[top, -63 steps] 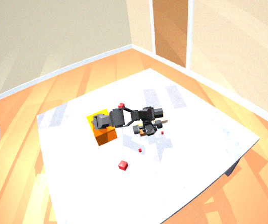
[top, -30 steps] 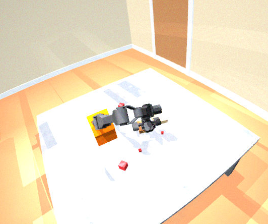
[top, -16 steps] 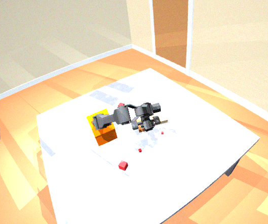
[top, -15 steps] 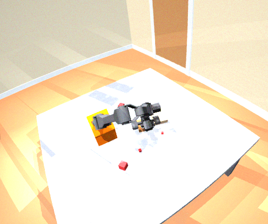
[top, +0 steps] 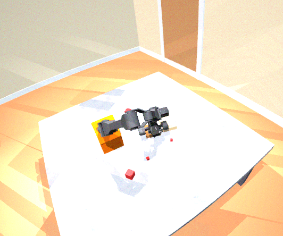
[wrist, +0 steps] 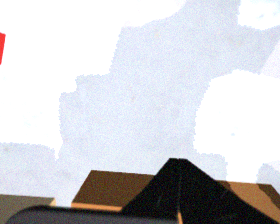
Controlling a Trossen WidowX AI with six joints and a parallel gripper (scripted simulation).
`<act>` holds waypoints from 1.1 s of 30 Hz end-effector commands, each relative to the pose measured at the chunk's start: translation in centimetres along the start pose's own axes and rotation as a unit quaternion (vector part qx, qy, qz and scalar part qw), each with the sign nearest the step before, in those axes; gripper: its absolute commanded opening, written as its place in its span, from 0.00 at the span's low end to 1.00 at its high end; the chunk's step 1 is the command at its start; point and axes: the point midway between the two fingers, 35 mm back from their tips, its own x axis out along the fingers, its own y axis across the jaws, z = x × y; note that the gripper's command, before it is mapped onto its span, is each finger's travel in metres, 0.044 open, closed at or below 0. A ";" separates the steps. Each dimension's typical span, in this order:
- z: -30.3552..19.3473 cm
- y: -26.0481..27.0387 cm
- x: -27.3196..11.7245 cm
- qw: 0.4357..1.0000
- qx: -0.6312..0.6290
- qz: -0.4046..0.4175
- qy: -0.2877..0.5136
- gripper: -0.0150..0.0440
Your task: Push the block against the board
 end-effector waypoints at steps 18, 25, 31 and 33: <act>2.5 0.0 0.5 1.000 -0.004 -0.009 0.005 0.25; 3.6 0.1 0.5 1.000 -0.004 -0.009 0.004 0.25; 4.5 0.1 0.5 1.000 -0.004 -0.009 0.004 0.25; 4.7 0.1 0.5 1.000 -0.004 -0.009 0.003 0.25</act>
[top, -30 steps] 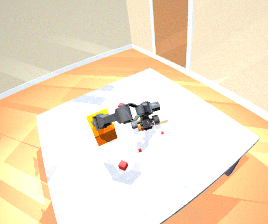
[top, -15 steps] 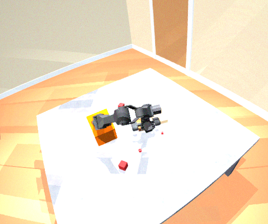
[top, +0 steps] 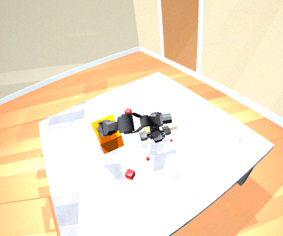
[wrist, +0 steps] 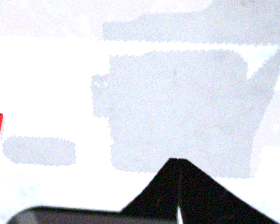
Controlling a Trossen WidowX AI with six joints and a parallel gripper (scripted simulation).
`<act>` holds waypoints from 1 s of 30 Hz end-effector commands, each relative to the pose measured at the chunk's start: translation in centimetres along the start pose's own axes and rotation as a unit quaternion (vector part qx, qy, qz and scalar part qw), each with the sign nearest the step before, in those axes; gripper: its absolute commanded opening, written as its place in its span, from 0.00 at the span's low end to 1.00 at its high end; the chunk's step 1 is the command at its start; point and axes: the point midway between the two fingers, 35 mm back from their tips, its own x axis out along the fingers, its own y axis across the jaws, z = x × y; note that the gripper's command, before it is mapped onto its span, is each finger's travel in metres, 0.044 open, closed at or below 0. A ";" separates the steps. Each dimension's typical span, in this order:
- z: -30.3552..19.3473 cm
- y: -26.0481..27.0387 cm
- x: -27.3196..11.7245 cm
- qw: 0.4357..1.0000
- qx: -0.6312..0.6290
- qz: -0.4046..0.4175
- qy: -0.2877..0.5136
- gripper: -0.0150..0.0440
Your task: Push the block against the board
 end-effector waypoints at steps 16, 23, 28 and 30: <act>-2.5 -0.2 -5.6 1.000 -0.005 0.004 0.004 0.25; -2.5 -0.1 -2.1 1.000 0.006 0.002 0.003 0.25; -2.4 -0.2 -0.1 1.000 0.008 0.002 0.001 0.25; -2.4 -0.2 -0.1 1.000 0.008 0.002 0.001 0.25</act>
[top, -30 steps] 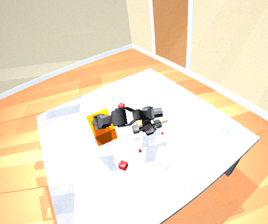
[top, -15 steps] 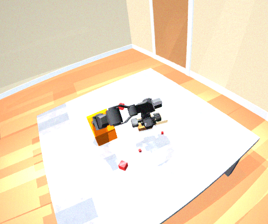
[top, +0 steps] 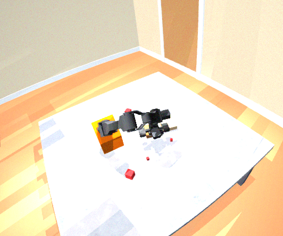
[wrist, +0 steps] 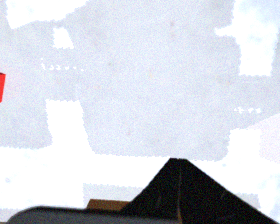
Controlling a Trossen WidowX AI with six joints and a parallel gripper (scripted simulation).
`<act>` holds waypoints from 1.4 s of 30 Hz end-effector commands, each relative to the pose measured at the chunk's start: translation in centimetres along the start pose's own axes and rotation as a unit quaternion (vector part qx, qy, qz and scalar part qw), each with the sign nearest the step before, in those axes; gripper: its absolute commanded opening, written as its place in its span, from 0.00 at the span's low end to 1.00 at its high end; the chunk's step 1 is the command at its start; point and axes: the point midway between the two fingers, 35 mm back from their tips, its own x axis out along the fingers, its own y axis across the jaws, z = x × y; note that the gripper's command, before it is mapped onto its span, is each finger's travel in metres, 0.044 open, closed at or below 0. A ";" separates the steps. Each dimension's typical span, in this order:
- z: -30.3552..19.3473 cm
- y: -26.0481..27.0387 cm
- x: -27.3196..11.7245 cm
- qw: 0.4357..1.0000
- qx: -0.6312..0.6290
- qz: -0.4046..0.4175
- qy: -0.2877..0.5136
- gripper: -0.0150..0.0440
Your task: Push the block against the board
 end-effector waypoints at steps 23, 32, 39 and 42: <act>-1.9 -0.1 0.7 1.000 -0.005 -0.002 0.003 0.25; -2.6 -0.1 0.7 1.000 -0.005 -0.002 0.003 0.25; -3.2 -0.1 0.7 1.000 -0.005 -0.002 0.003 0.25; -3.4 -0.1 0.7 1.000 -0.005 -0.002 0.003 0.25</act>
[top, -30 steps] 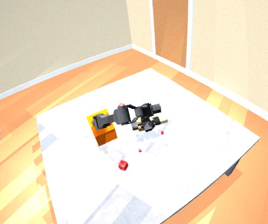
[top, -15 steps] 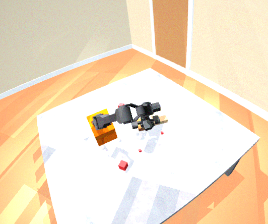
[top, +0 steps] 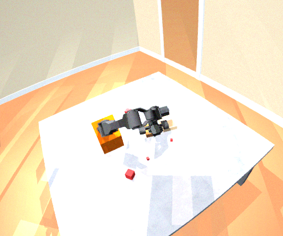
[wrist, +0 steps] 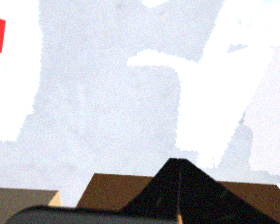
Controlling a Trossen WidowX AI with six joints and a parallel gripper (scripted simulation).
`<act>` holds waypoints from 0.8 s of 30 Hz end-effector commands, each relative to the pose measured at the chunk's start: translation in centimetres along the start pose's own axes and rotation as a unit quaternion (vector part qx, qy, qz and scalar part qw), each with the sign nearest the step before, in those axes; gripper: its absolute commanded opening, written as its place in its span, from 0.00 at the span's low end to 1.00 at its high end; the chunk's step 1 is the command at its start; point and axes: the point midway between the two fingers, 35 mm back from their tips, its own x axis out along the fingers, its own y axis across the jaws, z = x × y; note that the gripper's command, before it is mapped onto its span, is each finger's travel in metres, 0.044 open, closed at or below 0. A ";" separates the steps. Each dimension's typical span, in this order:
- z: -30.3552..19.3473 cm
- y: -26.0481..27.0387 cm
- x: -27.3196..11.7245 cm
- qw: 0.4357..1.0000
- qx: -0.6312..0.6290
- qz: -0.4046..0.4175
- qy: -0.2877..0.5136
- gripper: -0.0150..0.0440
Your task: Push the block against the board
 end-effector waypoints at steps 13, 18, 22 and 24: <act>-1.8 -0.4 0.4 1.000 -0.004 -0.007 0.004 0.25; -1.8 -0.4 0.4 1.000 -0.004 -0.007 0.004 0.25; -1.2 -0.3 0.4 1.000 -0.004 -0.007 0.004 0.25; -0.9 -0.2 0.4 1.000 -0.004 -0.008 0.004 0.25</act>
